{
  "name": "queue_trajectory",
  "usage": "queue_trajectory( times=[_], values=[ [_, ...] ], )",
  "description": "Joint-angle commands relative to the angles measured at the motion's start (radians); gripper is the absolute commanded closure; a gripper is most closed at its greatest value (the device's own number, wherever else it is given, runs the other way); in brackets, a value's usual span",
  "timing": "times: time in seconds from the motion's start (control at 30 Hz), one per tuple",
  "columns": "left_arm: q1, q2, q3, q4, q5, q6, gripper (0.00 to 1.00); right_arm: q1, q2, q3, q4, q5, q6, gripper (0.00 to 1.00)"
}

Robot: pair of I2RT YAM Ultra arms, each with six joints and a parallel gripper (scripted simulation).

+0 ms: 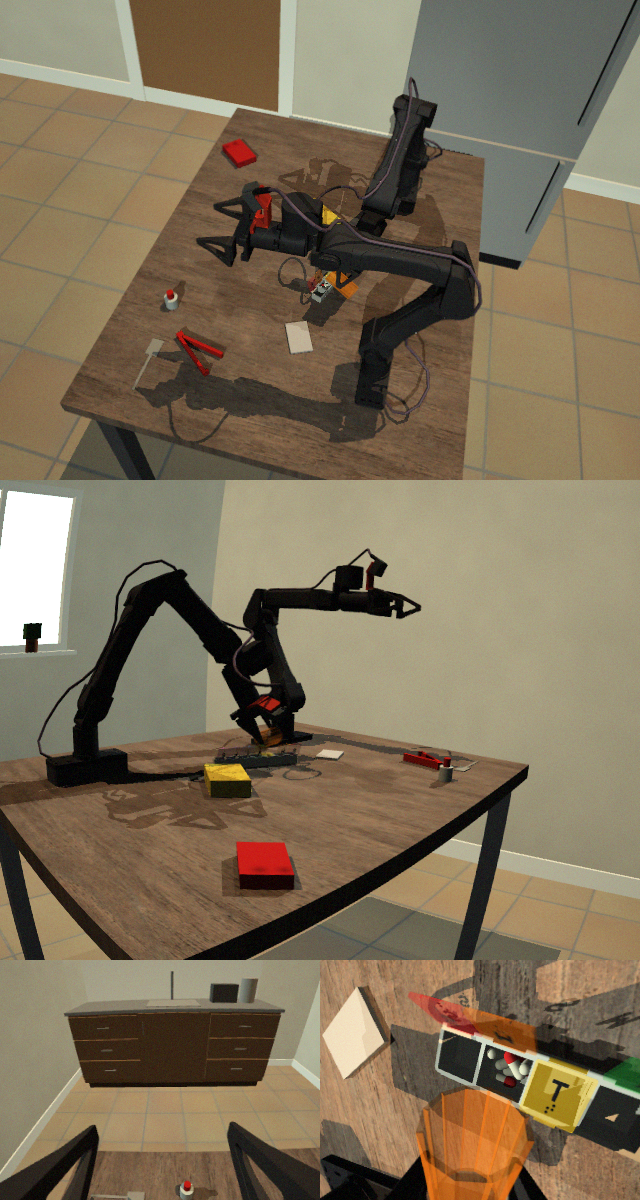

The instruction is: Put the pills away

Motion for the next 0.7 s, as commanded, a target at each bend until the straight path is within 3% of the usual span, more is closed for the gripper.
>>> queue_trajectory(
  times=[0.0,0.1,0.47,0.67],
  values=[
    [0.005,-0.007,0.029,0.005,0.003,0.001,0.00,0.069,-0.004,0.063,-0.044,0.179,0.013,0.64],
    [0.005,-0.007,0.029,0.005,0.003,0.001,0.00,0.085,0.022,0.098,-0.050,0.163,0.013,0.64],
    [0.005,-0.007,0.029,0.005,0.003,0.001,0.00,0.210,0.106,0.228,-0.159,0.350,0.039,0.64],
    [0.005,-0.007,0.029,0.005,0.003,0.001,0.00,0.210,0.111,0.249,-0.178,0.350,0.046,0.64]
  ],
)
